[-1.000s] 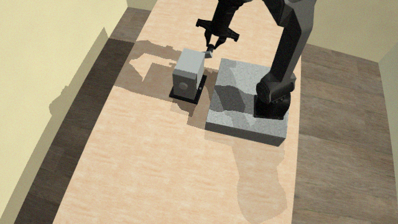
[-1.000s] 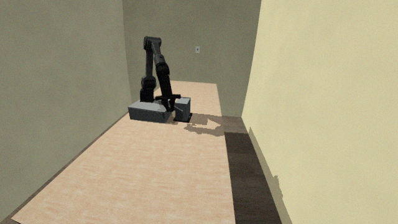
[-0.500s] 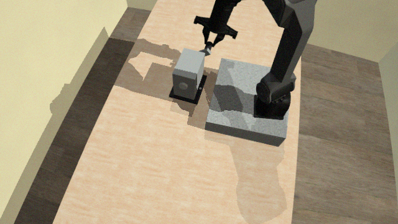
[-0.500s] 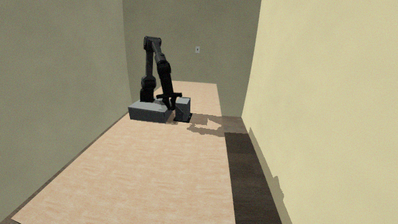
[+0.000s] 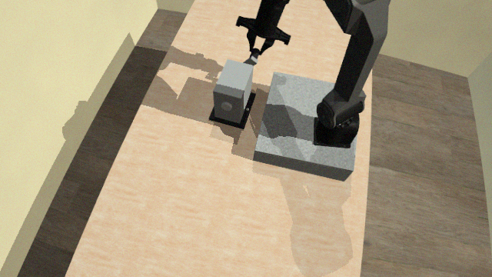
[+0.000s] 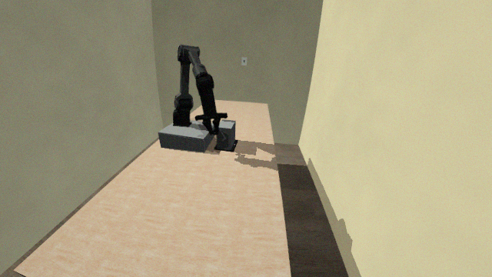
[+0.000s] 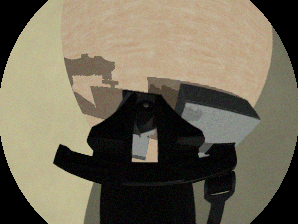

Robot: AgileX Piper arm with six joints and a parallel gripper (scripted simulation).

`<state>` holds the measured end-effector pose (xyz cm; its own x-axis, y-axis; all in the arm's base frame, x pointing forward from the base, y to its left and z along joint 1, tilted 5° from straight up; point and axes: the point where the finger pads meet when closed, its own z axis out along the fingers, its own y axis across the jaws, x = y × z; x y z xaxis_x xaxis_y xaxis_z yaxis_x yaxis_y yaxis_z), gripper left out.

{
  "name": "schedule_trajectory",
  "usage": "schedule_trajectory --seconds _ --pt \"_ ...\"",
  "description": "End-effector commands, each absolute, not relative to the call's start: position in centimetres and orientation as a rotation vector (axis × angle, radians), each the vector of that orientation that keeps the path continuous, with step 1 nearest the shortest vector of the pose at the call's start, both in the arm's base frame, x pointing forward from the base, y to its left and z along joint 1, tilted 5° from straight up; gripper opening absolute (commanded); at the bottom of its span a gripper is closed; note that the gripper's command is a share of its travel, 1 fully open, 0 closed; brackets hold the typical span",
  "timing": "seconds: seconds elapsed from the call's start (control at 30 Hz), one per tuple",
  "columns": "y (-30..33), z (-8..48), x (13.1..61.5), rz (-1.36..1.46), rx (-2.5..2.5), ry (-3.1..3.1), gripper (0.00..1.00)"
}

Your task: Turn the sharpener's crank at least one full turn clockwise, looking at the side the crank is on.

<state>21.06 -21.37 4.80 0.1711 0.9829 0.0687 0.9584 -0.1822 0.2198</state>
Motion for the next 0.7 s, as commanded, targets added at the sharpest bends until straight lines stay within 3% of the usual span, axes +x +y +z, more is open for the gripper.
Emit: schedule_trajectory --seconds 0.0,0.67 --pt "-21.4 5.0 21.3 0.296 2.301 1.921 0.2" --pt "-21.8 5.6 22.9 0.296 2.302 1.922 0.2"
